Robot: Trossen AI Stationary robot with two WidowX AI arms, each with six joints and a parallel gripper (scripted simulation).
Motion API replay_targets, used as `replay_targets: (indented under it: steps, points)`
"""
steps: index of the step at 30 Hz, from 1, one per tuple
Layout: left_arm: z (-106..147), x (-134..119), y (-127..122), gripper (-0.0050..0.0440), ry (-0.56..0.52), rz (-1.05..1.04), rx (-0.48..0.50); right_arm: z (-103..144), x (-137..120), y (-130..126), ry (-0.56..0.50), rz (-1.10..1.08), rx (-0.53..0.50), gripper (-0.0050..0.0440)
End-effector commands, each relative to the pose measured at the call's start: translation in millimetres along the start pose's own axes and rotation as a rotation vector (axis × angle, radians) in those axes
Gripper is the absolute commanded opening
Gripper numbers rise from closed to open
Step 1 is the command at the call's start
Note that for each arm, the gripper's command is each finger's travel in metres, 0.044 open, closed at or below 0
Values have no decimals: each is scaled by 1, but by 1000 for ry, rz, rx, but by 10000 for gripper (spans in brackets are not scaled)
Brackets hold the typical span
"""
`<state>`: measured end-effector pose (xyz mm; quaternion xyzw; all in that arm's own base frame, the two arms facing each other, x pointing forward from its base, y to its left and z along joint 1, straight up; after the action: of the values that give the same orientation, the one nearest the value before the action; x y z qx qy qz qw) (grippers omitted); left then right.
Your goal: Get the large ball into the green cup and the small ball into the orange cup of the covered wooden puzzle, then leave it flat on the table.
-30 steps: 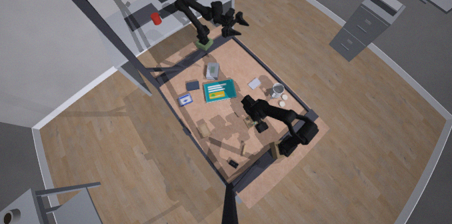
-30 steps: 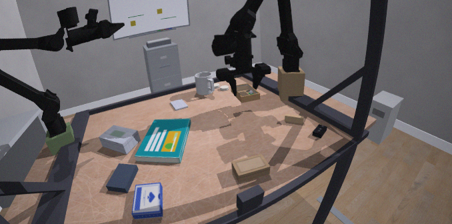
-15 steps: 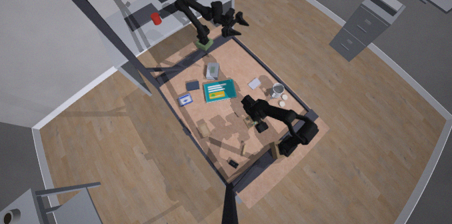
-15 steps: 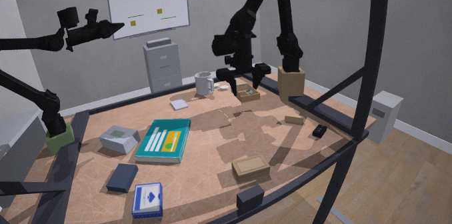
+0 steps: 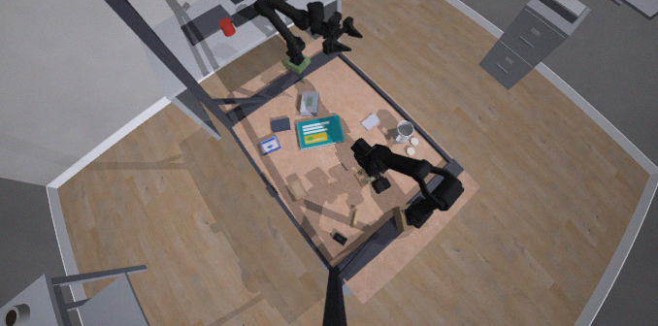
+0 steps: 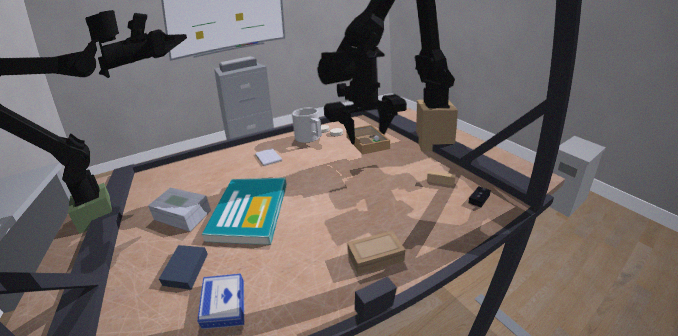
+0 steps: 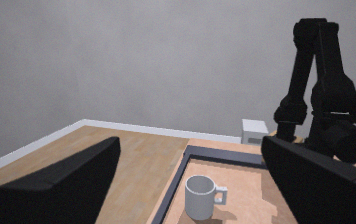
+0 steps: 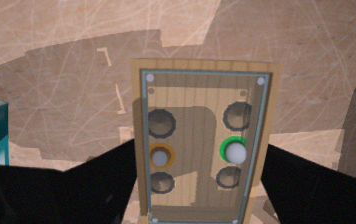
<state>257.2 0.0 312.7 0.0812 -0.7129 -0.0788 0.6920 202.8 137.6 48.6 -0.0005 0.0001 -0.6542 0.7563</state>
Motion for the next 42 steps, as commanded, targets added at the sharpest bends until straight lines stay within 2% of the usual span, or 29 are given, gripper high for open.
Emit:
replay_targets:
  steps: [1,17,20,34,37,42]
  points:
    - [1,7,2,400,-20,0,5,-2,0,0,-1,-2,5,-50]
    - [1,7,2,400,-20,0,5,-25,0,0,0,-3,7,-50]
    - [1,7,2,400,-20,0,5,-21,-1,2,3,-3,13,-50]
    - [1,7,2,400,-20,0,5,-44,0,0,0,-3,7,-50]
    - [1,7,2,400,-20,0,5,-41,-1,1,2,-3,11,-50]
    - [1,7,2,400,-20,0,5,-53,0,0,-1,-3,4,-50]
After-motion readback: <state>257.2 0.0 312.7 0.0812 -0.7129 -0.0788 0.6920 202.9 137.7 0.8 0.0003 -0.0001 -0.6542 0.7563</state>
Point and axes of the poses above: on each arm, the point midway between the two fingers, 35 mm back from their tips, its own z axis back along the fingers, its own y axis across the jaws, x = y × z, the point moved 6 cm from there along z, back along the fingers, and after that the axes turned 13 degrees about -z, right-handed, at the moved point
